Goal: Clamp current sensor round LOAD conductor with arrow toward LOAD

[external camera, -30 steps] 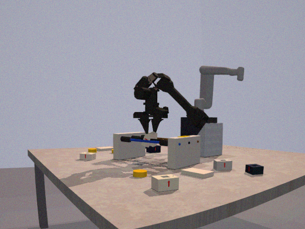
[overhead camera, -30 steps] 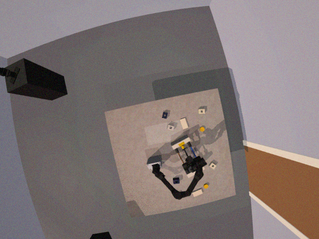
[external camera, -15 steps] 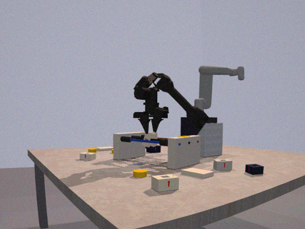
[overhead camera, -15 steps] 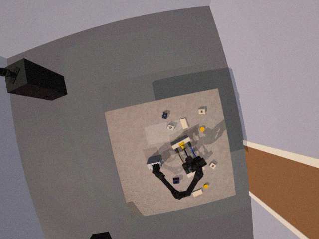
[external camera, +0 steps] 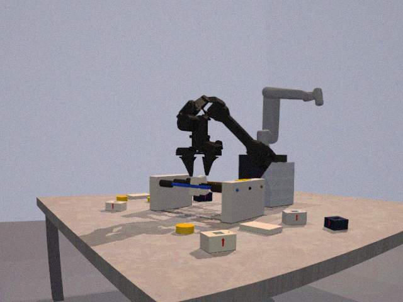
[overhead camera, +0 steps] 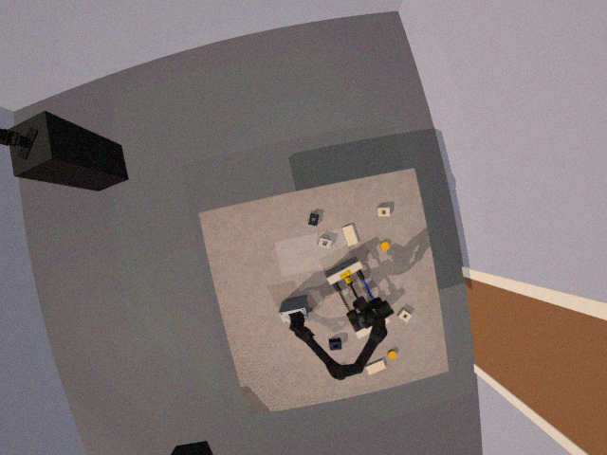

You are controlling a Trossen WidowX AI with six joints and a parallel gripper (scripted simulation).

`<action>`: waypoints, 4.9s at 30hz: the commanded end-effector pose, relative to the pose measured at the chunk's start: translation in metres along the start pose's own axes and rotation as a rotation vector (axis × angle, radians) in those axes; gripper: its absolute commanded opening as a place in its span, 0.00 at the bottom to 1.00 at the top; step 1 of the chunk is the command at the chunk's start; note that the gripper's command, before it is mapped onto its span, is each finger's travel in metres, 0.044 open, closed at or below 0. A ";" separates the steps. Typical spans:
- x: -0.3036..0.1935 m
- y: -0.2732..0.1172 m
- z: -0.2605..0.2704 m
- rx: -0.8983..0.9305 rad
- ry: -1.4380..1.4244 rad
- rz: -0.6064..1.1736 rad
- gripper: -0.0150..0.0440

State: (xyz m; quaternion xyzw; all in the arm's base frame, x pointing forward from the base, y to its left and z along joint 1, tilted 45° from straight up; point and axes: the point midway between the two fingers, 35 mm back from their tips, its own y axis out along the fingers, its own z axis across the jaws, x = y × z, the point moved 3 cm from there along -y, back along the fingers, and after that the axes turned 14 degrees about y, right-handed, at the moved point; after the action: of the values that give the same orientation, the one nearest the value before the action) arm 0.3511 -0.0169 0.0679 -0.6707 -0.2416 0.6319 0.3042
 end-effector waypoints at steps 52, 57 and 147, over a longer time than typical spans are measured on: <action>-0.004 0.060 -0.003 0.030 0.001 0.006 0.89; -0.004 0.060 -0.003 0.030 0.001 0.006 0.83; -0.003 0.048 -0.001 0.013 -0.017 0.007 0.25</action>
State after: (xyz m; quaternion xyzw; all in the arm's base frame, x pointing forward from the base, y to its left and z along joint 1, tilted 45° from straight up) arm 0.3493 -0.0527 0.0359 -0.6646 -0.2382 0.6396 0.3042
